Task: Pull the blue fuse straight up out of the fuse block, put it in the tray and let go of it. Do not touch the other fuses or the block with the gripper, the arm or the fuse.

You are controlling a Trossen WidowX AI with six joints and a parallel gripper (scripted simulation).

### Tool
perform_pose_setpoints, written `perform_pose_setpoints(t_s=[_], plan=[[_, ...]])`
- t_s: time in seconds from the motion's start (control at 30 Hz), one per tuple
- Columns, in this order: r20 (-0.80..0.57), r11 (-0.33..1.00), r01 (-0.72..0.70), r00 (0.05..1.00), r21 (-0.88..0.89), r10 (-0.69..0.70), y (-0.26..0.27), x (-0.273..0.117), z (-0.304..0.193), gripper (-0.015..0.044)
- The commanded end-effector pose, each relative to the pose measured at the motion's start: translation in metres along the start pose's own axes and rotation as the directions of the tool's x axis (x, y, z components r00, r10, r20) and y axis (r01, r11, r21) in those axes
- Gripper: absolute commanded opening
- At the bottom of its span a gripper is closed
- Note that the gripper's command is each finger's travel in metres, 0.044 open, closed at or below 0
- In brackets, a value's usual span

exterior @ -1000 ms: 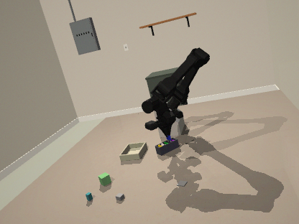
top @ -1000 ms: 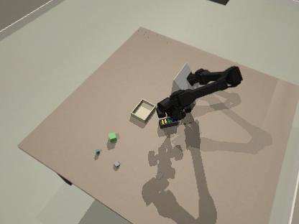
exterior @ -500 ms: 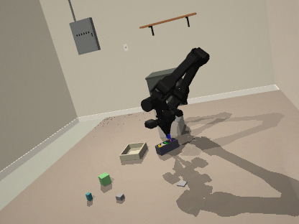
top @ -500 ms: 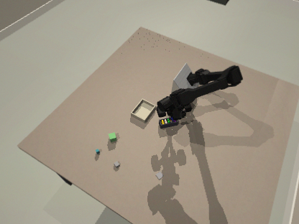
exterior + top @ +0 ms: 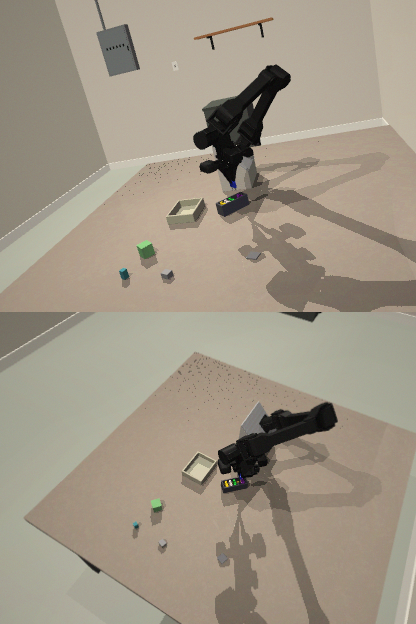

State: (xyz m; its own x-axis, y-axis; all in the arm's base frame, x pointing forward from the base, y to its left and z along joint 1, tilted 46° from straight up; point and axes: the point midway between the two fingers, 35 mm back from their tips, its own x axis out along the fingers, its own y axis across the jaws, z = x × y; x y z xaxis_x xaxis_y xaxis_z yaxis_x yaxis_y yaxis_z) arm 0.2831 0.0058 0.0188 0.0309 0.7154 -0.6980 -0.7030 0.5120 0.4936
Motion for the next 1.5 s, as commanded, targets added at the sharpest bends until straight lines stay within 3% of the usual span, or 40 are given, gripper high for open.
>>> perform_pose_setpoints(t_s=[0.0, 1.03, 1.47], plan=[[-0.007, 1.0, 0.003, 1.0, -0.005, -0.003, -0.003, -0.002, -0.001, 0.0], [-0.016, 1.0, 0.017, 1.0, -0.007, -0.017, -0.127, -0.009, -0.098, 0.0], [-0.013, 1.0, 0.013, 1.0, -0.009, -0.014, -0.144, -0.001, -0.122, 0.0]])
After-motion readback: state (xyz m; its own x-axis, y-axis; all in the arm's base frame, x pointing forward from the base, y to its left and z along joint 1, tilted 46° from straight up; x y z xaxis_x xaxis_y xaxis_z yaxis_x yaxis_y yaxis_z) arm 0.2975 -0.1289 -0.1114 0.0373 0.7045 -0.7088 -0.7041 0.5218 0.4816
